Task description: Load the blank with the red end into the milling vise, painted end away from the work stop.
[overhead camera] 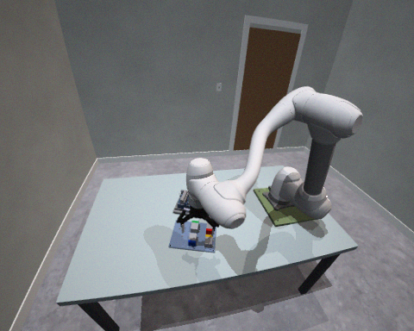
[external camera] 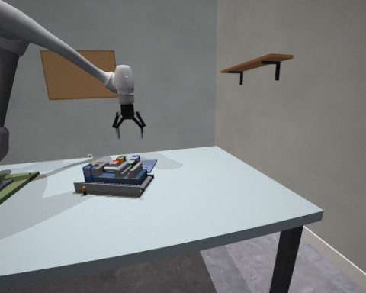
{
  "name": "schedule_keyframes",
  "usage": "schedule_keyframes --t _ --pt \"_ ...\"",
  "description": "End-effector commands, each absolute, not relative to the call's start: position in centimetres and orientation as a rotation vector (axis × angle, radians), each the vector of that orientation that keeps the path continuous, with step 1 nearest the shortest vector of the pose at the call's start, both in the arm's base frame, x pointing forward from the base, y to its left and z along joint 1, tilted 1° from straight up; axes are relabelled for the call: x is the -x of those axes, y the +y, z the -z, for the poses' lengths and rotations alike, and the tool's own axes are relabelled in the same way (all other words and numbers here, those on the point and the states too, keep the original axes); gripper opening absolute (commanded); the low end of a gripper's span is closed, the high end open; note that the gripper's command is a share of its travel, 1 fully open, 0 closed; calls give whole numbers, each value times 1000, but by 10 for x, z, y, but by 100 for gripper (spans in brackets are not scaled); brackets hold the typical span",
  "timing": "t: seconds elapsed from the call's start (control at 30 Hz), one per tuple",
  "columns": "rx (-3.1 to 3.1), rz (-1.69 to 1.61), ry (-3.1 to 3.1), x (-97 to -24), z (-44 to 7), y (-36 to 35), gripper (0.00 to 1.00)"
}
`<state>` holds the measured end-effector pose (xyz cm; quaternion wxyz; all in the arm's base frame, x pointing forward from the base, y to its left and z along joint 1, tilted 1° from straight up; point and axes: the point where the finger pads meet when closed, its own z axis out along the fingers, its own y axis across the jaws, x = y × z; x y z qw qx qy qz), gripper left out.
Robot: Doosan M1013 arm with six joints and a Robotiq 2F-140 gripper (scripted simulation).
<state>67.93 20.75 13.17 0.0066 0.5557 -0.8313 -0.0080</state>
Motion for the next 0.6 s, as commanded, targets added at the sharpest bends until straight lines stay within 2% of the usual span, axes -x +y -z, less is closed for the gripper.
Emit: schedule_keyframes --t 0.0,0.57 --pt "-1738 25 -2601 -679 -132 207 100" --pt "-1738 25 -2601 -678 -131 205 100"
